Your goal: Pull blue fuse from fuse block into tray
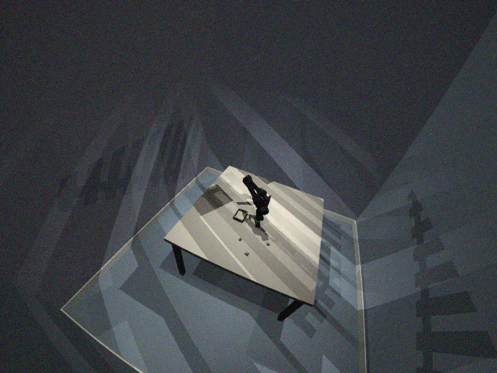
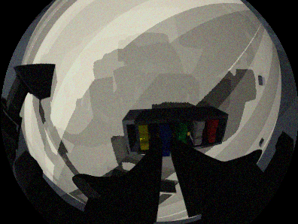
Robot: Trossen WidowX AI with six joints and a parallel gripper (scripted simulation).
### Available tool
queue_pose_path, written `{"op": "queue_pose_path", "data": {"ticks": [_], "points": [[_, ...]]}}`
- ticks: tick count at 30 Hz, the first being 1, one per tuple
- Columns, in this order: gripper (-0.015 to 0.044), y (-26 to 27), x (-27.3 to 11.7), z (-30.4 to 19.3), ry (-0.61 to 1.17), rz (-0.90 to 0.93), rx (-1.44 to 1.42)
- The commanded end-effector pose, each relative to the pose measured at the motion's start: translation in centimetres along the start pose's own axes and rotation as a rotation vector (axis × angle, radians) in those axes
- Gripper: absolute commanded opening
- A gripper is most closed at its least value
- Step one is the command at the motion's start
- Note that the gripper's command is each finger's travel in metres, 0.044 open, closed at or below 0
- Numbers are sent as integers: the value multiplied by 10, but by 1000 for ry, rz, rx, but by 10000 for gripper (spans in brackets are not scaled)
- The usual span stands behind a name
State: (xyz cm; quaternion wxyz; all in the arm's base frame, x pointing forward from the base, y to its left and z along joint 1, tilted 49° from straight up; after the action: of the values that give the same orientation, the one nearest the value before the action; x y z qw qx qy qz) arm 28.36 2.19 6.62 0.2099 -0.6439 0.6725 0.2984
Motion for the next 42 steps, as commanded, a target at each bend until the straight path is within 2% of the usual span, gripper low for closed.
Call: {"op": "queue_pose_path", "data": {"ticks": [1,42], "points": [[0,0,-3,0,-5,-1,6],[0,0,-23,0,-3,-1,3]]}}
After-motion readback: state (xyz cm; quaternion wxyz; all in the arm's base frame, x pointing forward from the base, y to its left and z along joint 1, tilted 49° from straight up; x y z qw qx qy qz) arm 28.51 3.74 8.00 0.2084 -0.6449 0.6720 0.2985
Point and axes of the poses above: the point midway between the two fingers, 35 mm back from their tips, its own x axis out along the fingers, its own y axis across the jaws, z = x × y, the point moved 7 cm from there along -x, back along the fingers, and after that the axes turned 10 degrees about x, right-handed, at the moved point
